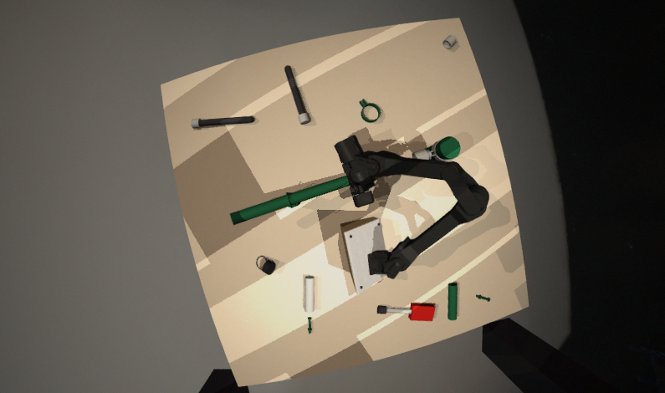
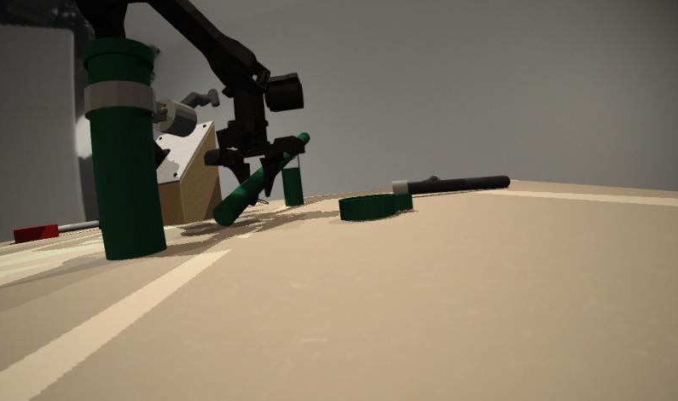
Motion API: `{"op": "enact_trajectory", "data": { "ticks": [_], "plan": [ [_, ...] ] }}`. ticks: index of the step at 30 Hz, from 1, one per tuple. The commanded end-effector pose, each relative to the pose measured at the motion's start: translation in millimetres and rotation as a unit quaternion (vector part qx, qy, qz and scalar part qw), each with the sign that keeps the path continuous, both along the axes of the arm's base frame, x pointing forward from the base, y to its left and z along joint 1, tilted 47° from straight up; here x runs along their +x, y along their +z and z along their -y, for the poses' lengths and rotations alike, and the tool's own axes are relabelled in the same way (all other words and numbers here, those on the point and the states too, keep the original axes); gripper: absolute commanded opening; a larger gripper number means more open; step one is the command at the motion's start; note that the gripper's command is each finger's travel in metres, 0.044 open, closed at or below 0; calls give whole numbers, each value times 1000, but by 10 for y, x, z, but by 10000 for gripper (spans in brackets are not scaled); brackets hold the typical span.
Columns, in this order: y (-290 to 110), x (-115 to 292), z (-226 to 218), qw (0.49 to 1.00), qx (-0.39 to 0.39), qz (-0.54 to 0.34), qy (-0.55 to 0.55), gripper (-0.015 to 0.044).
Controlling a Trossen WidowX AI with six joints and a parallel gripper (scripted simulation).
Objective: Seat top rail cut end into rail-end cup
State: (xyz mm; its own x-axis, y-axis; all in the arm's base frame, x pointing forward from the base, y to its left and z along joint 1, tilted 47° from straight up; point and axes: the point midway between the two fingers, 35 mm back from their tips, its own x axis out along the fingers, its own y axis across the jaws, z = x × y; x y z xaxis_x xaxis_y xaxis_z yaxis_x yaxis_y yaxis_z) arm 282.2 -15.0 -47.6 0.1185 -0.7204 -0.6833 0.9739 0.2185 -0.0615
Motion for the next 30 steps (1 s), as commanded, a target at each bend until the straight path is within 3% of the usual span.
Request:
{"op": "enact_trajectory", "data": {
  "ticks": [1,4,9,30],
  "plan": [
    [-4,6,0,1000,-1,1,1,144],
    [-4,6,0,1000,-1,1,1,124],
    [30,-5,-33,1000,-1,1,1,0],
    [583,-82,-253,992,-124,22,-8,0]
  ]
}}
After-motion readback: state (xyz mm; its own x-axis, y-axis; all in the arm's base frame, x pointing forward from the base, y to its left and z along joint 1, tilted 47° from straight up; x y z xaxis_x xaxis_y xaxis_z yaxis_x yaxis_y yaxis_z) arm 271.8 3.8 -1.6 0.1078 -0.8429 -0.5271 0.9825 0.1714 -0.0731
